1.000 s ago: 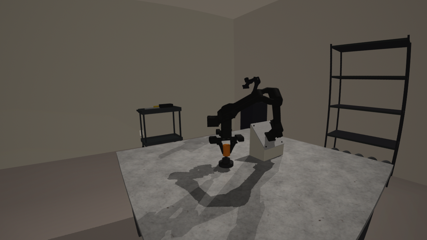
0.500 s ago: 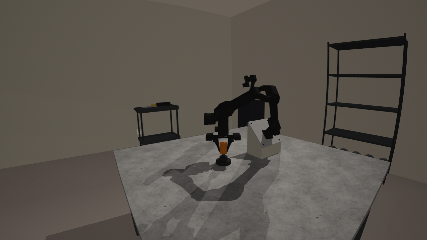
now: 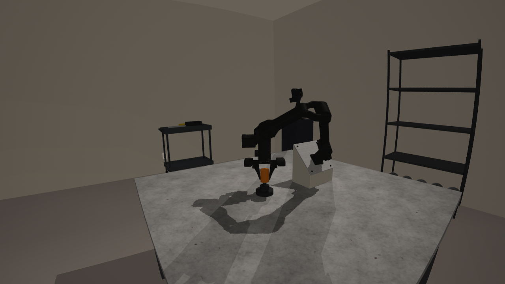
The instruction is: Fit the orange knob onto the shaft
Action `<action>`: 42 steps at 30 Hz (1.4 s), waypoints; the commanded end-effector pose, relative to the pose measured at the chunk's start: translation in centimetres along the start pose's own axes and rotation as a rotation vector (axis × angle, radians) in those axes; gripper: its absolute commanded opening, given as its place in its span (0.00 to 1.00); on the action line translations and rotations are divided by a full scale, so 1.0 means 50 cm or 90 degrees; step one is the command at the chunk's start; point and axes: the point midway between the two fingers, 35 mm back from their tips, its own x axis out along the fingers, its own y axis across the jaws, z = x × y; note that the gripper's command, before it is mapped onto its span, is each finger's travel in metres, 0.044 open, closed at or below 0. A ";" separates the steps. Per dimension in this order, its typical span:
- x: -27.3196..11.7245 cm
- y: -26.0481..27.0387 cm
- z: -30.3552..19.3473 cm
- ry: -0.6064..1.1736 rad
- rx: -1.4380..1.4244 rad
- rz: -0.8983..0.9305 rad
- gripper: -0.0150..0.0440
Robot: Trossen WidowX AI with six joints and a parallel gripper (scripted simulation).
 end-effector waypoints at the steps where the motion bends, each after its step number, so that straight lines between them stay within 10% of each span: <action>1: 0.002 0.002 0.000 -0.001 0.001 0.003 0.25; 42: 0.001 0.003 0.001 0.000 0.135 0.003 0.25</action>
